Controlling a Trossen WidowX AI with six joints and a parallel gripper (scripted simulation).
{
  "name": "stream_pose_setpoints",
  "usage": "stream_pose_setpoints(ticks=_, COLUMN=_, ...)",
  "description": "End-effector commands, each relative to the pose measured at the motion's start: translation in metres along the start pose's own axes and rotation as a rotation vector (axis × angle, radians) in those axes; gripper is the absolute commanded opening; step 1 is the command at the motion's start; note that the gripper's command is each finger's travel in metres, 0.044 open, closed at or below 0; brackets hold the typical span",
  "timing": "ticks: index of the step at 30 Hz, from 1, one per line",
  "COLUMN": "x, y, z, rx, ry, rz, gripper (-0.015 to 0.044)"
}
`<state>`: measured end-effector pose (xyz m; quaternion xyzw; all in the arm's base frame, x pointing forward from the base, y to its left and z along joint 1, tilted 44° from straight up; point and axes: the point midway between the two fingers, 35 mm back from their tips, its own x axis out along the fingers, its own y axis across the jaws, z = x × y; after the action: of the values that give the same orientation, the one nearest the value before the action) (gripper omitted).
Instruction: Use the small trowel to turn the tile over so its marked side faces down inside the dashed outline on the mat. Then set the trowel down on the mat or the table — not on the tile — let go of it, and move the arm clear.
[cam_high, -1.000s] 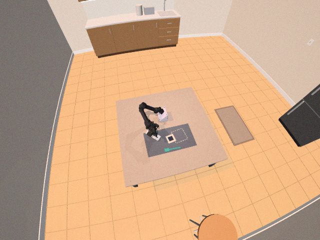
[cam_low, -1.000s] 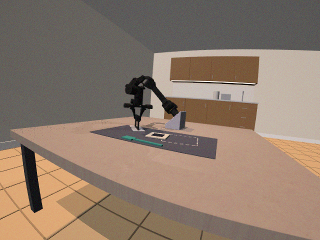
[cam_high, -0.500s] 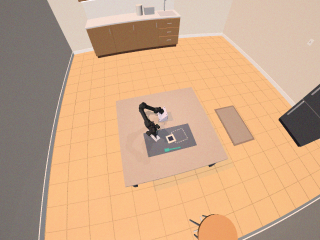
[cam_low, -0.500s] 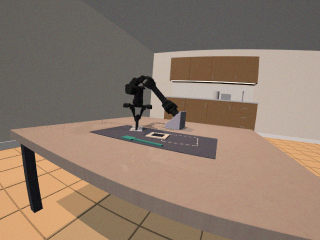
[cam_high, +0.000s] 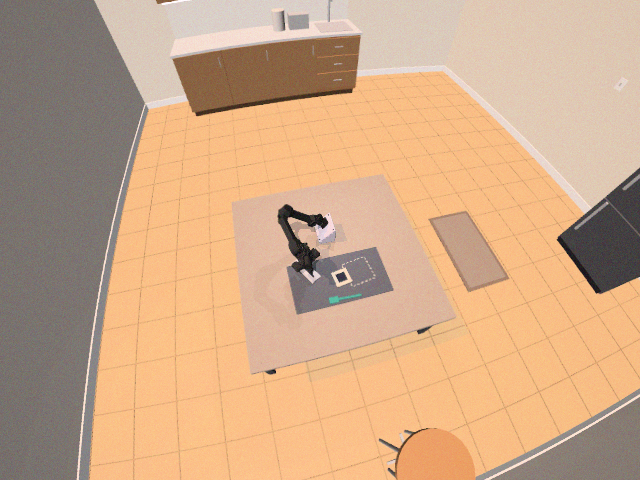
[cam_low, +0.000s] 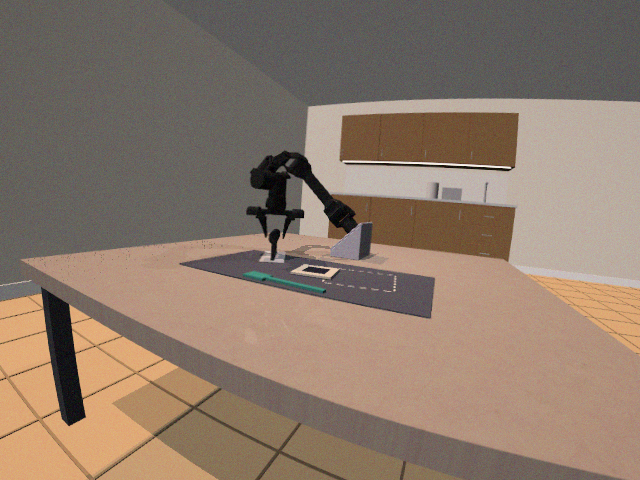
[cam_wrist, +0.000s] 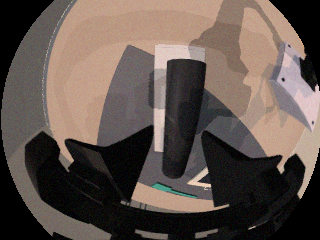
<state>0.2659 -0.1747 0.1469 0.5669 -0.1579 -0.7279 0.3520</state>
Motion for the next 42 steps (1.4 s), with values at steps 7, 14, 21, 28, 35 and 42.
stream_pose_setpoints(ticks=7, x=0.000, y=0.000, z=0.000, rx=0.007, ry=0.002, rz=0.001, gripper=0.0270)
stream_pose_setpoints(ticks=14, x=-0.045, y=0.000, z=0.000, rx=0.007, ry=0.002, rz=-0.002, gripper=0.0270)
stream_pose_setpoints(ticks=21, x=-0.045, y=0.000, z=0.000, rx=-0.045, ry=0.002, rz=-0.002, gripper=0.0270)
stream_pose_setpoints(ticks=28, x=-0.045, y=0.000, z=0.000, rx=-0.287, ry=0.002, rz=-0.001, gripper=0.0270)
stream_pose_setpoints(ticks=35, x=-0.044, y=0.000, z=0.001, rx=-0.529, ry=0.002, rz=-0.001, gripper=0.0270)
stream_pose_setpoints(ticks=42, x=-0.044, y=0.000, z=0.002, rx=-0.772, ry=0.002, rz=0.000, gripper=0.0270)
